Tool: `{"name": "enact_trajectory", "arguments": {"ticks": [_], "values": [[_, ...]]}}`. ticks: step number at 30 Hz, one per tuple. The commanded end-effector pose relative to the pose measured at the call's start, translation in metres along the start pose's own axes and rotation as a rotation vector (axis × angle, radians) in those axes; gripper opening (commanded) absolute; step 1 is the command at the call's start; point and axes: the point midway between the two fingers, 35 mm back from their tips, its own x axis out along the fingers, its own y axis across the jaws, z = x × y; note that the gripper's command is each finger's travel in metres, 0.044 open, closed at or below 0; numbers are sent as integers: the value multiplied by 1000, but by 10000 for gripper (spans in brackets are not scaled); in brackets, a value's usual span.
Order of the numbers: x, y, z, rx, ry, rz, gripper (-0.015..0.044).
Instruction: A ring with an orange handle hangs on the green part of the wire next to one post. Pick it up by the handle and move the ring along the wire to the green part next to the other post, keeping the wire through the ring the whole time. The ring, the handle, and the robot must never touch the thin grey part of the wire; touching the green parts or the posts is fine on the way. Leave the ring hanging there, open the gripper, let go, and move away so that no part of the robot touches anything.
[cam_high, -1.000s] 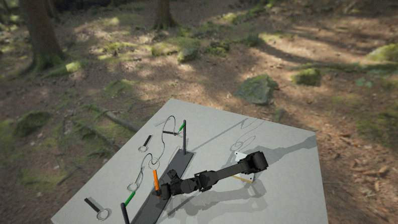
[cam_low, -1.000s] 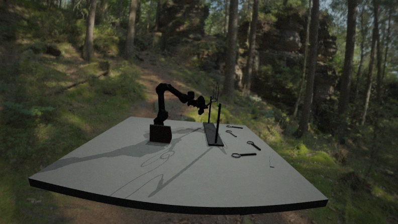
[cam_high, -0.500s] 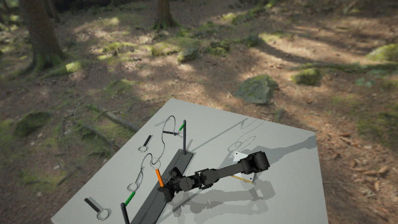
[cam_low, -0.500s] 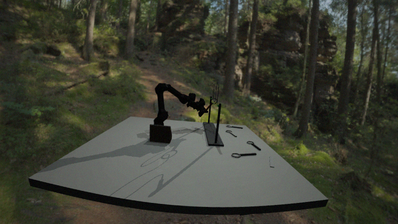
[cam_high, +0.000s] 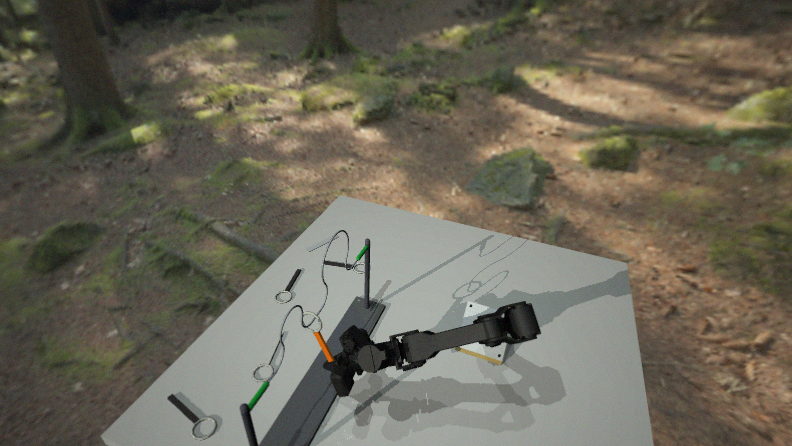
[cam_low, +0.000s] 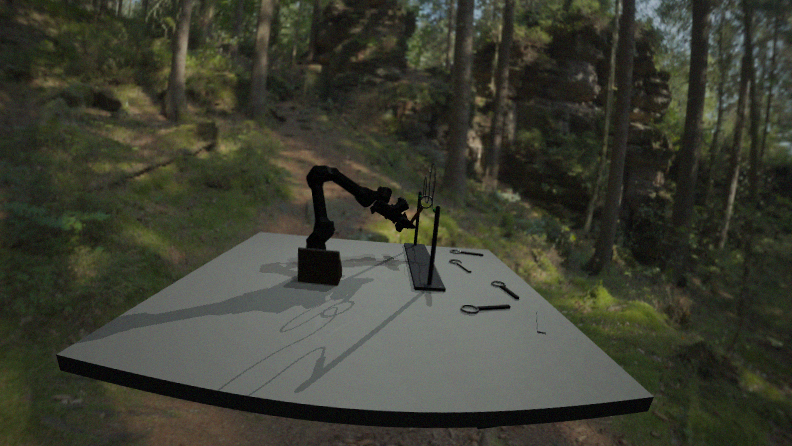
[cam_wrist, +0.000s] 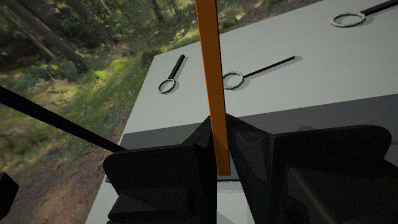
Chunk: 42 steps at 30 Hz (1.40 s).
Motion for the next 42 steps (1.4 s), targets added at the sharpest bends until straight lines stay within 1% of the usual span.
{"name": "enact_trajectory", "arguments": {"ticks": [1, 28, 42], "values": [[-4, -10, 1, -53, 7, -22, -150], [-10, -50, 5, -159, 17, -72, -150], [-16, -80, 11, -301, 33, -148, -150]]}}
